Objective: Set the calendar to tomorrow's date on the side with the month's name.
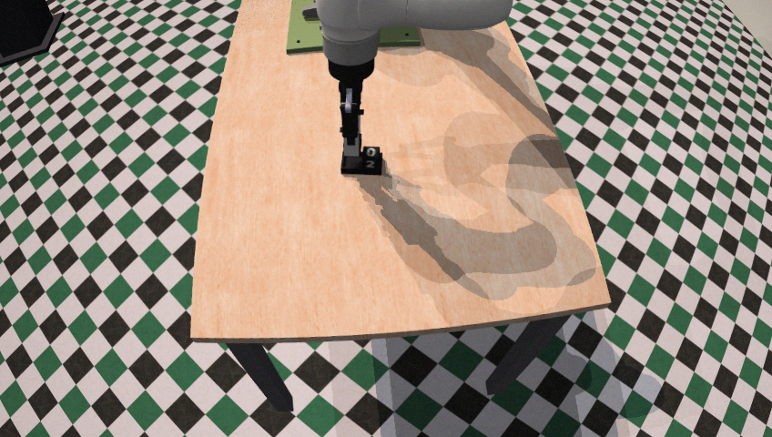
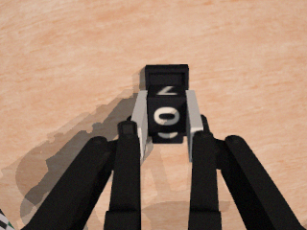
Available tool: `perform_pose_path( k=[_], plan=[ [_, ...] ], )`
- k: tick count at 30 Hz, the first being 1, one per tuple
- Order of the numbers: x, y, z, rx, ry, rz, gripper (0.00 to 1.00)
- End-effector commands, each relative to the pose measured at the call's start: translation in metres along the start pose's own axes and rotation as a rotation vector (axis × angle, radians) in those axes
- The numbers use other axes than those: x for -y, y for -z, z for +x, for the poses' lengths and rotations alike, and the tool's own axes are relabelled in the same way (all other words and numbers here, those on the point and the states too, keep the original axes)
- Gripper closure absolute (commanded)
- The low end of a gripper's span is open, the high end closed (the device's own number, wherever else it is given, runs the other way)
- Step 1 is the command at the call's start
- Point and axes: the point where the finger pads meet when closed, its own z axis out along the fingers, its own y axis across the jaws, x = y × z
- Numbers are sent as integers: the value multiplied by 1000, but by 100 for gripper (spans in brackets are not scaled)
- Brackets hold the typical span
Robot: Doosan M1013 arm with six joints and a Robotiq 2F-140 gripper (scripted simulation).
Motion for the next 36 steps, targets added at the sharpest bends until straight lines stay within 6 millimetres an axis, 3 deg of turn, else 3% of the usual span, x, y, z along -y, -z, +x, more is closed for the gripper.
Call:
perform_pose_path(
  k=[1,36],
  plan=[
    [0,0,0,0,0,0,83],
    [0,-15,0,0,0,0,83]
  ],
)
